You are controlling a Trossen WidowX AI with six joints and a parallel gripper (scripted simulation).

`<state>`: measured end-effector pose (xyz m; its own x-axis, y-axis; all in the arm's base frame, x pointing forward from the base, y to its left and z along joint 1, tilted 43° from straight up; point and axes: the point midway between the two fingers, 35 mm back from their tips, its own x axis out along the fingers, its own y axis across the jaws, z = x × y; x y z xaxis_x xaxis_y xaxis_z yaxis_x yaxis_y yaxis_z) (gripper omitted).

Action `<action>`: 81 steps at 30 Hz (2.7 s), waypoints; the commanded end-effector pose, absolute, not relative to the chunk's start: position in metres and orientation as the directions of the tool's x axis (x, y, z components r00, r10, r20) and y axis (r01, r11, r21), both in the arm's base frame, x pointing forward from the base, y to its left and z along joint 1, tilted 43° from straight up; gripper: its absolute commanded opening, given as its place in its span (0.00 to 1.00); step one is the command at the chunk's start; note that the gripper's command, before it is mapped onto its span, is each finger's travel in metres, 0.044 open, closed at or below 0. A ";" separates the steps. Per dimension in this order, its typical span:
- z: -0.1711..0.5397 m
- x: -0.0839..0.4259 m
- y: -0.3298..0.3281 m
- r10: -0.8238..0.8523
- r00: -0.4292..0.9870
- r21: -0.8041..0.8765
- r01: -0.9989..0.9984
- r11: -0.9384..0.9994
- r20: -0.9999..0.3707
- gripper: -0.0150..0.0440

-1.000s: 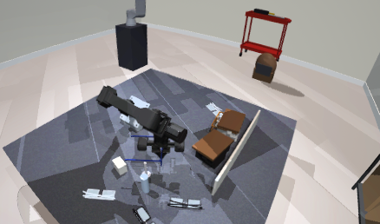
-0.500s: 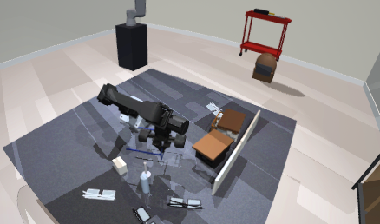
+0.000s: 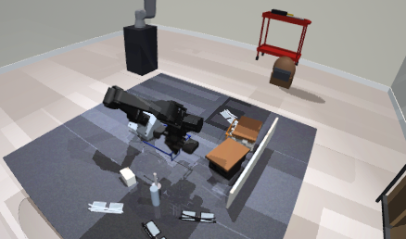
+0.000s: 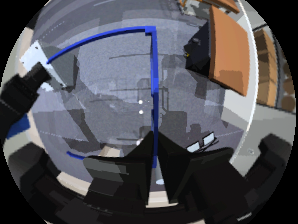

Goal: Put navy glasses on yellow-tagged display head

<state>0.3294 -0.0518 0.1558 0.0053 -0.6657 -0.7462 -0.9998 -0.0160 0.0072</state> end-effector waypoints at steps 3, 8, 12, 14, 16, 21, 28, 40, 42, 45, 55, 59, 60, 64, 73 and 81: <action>0.145 0.318 -0.040 -0.662 0.003 -0.098 -0.990 0.106 -0.750 0.25; 0.137 0.309 -0.031 -0.661 0.002 -0.183 -0.962 0.204 -0.750 0.25; 0.131 0.301 -0.025 -0.662 0.001 -0.248 -0.927 0.280 -0.750 0.25; 0.128 0.297 -0.022 -0.662 0.001 -0.281 -0.906 0.317 -0.750 0.25; 0.125 0.293 -0.019 -0.662 0.000 -0.312 -0.882 0.353 -0.749 0.25; 0.117 0.283 -0.012 -0.664 -0.001 -0.387 -0.812 0.437 -0.748 0.25; 0.107 0.267 -0.004 -0.667 -0.002 -0.482 -0.689 0.541 -0.745 0.25; 0.097 0.253 0.001 -0.671 -0.003 -0.556 -0.556 0.617 -0.741 0.25; 0.095 0.253 0.000 -0.671 -0.003 -0.556 -0.556 0.618 -0.742 0.25; 0.093 0.253 -0.001 -0.670 -0.003 -0.556 -0.556 0.618 -0.742 0.25; 0.086 0.255 -0.007 -0.669 -0.003 -0.555 -0.556 0.619 -0.743 0.25; 0.083 0.255 -0.009 -0.669 -0.002 -0.555 -0.556 0.619 -0.743 0.25; 0.083 0.255 -0.010 -0.669 -0.002 -0.555 -0.556 0.619 -0.744 0.25; 0.080 0.256 -0.012 -0.668 -0.002 -0.555 -0.556 0.619 -0.744 0.25; 0.074 0.256 -0.017 -0.668 -0.002 -0.555 -0.556 0.620 -0.744 0.25; 0.068 0.257 -0.022 -0.668 -0.001 -0.555 -0.555 0.620 -0.745 0.25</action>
